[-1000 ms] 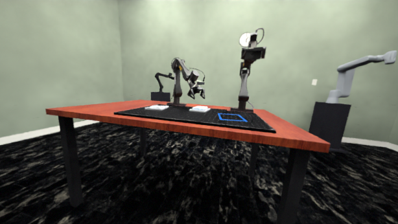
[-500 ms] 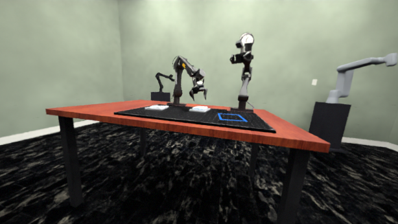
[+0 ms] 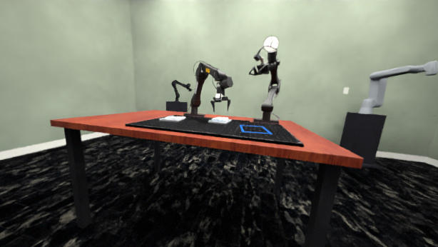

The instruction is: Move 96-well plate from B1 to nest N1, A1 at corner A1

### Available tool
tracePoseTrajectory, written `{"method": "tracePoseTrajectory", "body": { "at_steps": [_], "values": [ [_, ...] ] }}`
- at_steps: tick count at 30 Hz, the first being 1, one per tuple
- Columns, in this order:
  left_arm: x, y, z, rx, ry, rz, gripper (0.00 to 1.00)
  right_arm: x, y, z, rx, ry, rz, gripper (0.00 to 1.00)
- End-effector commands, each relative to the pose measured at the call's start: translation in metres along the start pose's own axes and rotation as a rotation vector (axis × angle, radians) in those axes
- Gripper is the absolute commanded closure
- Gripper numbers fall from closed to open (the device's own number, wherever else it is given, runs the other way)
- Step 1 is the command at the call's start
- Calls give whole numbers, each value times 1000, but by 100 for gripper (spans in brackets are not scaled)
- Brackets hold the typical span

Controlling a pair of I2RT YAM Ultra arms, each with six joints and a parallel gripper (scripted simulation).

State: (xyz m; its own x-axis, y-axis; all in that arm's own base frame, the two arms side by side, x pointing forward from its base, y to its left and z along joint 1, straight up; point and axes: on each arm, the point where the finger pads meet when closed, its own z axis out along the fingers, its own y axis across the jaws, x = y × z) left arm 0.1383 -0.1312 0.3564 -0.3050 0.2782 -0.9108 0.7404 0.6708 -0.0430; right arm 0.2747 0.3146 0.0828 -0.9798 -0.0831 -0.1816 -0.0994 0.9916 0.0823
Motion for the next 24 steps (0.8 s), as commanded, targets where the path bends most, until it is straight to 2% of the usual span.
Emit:
{"method": "tracePoseTrajectory", "body": {
  "at_steps": [1, 10, 16, 24],
  "values": [
    [19, -29, -19, 91, 46, 14, 0, 3, -7, -8, 76, 130, 138, 0],
    [14, -27, -22, 73, 25, 22, 0, -6, -1, -4, 99, 181, 212, 0],
    [14, -27, -22, 73, 25, 22, 0, -16, 4, -5, 81, 155, 209, 0],
    [14, -27, -22, 73, 25, 22, 0, -12, 2, 0, 89, 163, 207, 0]
  ]
}}
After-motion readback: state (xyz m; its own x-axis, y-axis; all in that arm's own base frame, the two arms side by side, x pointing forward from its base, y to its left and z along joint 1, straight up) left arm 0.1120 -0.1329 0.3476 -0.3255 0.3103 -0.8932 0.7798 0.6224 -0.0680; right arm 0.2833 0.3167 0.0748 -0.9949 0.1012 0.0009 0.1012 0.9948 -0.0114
